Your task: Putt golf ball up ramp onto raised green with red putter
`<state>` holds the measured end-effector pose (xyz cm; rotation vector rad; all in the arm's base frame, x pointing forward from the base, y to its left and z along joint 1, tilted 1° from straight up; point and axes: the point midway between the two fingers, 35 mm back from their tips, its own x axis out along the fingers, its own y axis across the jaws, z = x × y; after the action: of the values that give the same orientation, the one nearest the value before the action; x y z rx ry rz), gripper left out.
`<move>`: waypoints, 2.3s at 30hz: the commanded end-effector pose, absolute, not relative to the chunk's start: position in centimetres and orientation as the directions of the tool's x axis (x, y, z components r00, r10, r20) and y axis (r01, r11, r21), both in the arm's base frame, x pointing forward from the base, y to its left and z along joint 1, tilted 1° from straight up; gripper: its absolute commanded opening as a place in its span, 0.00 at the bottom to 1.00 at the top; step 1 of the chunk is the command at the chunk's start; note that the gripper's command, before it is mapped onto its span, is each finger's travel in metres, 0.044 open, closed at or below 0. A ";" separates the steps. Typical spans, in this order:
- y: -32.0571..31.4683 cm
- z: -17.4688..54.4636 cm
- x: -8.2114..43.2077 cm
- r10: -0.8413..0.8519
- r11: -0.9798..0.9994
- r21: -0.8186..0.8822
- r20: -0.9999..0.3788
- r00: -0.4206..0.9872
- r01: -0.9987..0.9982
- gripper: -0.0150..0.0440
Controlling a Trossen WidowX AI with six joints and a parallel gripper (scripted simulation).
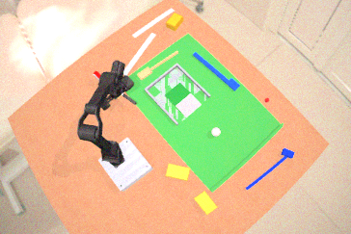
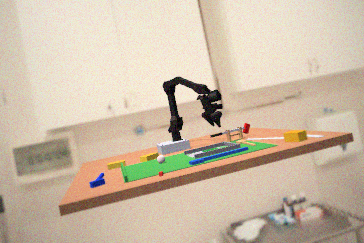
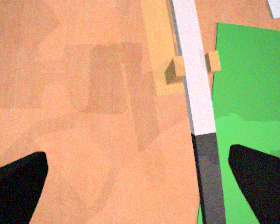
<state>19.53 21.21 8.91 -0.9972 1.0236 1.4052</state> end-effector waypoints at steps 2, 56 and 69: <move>17.8 8.2 24.4 0.269 -0.184 -0.031 -0.963 -0.020 -0.982 1.00; 18.0 1.5 24.6 0.275 -0.180 -0.037 -0.961 -0.015 -0.983 0.91; 18.0 1.5 24.6 0.275 -0.180 -0.037 -0.961 -0.015 -0.983 0.33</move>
<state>24.56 18.03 1.50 -1.1329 0.8998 1.4537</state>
